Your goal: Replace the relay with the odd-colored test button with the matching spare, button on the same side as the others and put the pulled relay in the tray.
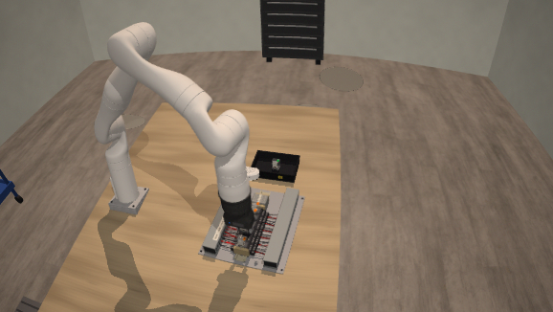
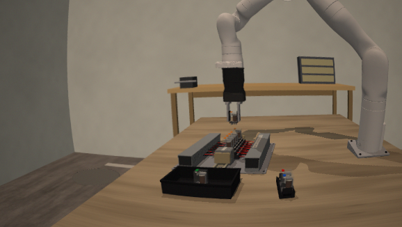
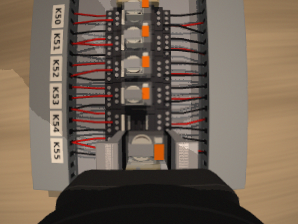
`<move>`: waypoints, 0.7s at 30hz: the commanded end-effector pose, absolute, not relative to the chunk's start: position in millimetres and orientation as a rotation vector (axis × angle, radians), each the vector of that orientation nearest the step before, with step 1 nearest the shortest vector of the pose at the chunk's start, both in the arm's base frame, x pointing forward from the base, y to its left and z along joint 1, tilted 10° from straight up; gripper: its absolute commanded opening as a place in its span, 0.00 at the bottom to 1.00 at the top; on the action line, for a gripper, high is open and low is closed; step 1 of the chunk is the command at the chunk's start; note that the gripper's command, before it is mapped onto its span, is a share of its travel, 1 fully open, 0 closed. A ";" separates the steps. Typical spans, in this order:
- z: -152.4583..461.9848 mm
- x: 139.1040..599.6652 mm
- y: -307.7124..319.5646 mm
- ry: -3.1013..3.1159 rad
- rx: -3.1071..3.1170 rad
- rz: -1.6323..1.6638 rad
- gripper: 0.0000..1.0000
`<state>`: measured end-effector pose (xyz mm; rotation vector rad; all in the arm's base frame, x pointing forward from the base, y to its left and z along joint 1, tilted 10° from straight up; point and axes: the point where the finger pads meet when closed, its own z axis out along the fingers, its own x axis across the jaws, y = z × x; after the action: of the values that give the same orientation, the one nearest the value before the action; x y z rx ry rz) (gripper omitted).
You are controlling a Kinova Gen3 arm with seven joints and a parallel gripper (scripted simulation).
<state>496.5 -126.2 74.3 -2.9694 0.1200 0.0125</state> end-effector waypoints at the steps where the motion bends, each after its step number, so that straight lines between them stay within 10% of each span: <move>1: 74.5 496.1 -125.5 0.120 -2.970 0.012 0.00; 21: 74.4 492.9 -119.6 0.125 -2.967 0.015 0.00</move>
<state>492.6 -120.0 72.6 -2.9661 0.1259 0.0190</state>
